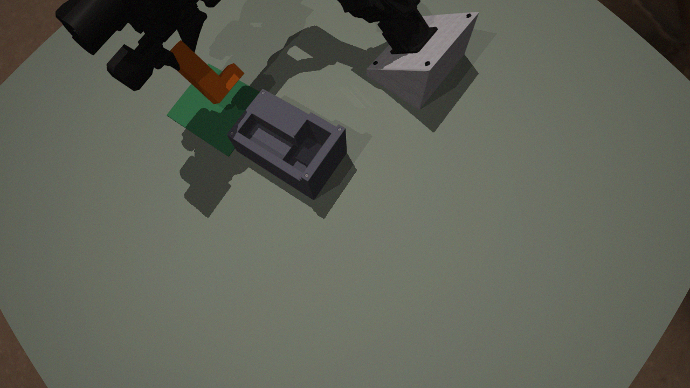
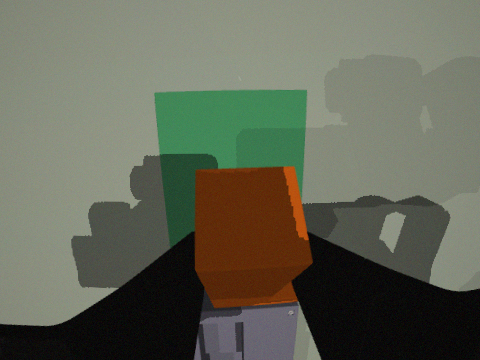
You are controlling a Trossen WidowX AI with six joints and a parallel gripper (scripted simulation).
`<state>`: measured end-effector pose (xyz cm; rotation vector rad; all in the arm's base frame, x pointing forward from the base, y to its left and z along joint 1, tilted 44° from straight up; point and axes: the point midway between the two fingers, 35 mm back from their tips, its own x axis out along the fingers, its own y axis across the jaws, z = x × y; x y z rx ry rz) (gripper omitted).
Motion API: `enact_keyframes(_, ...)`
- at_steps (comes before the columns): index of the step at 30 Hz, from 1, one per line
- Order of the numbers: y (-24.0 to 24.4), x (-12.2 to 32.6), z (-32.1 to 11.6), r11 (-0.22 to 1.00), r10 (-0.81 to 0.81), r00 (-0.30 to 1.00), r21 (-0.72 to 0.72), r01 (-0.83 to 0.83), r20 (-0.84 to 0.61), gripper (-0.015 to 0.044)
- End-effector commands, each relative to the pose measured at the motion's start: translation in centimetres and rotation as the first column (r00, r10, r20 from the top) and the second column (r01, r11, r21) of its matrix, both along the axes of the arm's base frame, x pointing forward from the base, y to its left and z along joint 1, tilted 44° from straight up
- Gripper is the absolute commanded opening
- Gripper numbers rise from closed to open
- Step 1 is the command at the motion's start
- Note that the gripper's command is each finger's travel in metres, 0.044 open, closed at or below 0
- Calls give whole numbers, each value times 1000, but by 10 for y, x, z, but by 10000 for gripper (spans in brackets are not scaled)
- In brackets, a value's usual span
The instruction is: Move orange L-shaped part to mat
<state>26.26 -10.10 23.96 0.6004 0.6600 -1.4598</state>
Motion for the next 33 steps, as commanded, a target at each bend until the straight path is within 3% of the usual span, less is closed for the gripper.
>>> enact_keyframes(1, -5, 0, -4, 1000, -5, 1000, -6, 5, -7, 0)
enact_keyframes(33, -40, 0, -40, 1000, -14, 1000, -11, 13, -14, 0)
